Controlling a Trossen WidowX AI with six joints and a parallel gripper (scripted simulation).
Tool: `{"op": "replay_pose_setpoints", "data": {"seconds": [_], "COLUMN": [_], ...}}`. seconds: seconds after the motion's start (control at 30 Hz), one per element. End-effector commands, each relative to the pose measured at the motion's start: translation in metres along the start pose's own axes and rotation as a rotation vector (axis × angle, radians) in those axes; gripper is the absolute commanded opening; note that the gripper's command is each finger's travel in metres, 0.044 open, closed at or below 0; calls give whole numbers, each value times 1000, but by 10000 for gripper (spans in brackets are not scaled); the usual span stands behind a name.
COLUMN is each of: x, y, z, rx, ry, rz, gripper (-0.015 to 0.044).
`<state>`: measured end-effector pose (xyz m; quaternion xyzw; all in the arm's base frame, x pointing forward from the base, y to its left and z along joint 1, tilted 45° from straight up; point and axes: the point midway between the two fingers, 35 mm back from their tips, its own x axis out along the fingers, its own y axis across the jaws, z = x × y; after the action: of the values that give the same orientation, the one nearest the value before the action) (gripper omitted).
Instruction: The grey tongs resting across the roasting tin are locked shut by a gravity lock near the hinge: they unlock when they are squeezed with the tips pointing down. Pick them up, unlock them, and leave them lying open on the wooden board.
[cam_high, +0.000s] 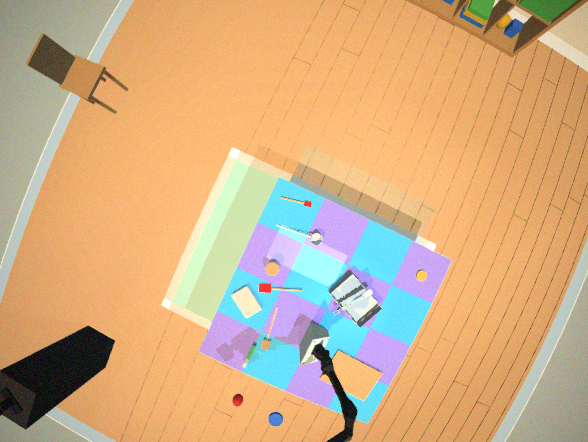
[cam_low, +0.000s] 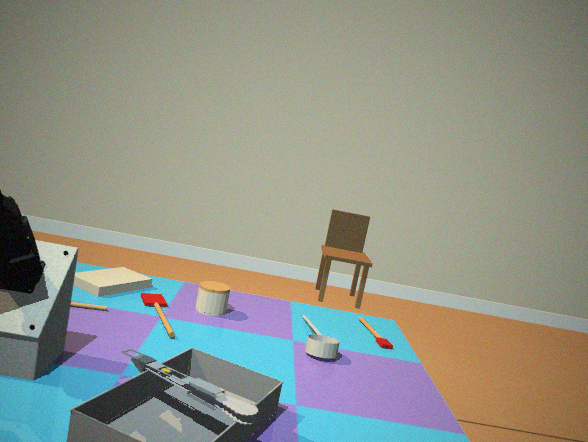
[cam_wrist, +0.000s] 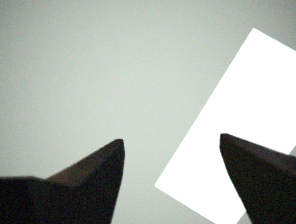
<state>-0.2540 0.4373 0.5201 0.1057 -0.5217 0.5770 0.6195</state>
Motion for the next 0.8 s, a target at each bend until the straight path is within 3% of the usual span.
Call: {"op": "replay_pose_setpoints", "data": {"seconds": [0.0, 0.37, 0.77], "x": [-1, -46, -160], "y": [-23, -121, -256], "z": [-57, -217, -336], "rx": [-189, -701, -1135], "ry": [110, 481, 926], "rz": [35, 167, 417], "gripper": [260, 260, 260]}}
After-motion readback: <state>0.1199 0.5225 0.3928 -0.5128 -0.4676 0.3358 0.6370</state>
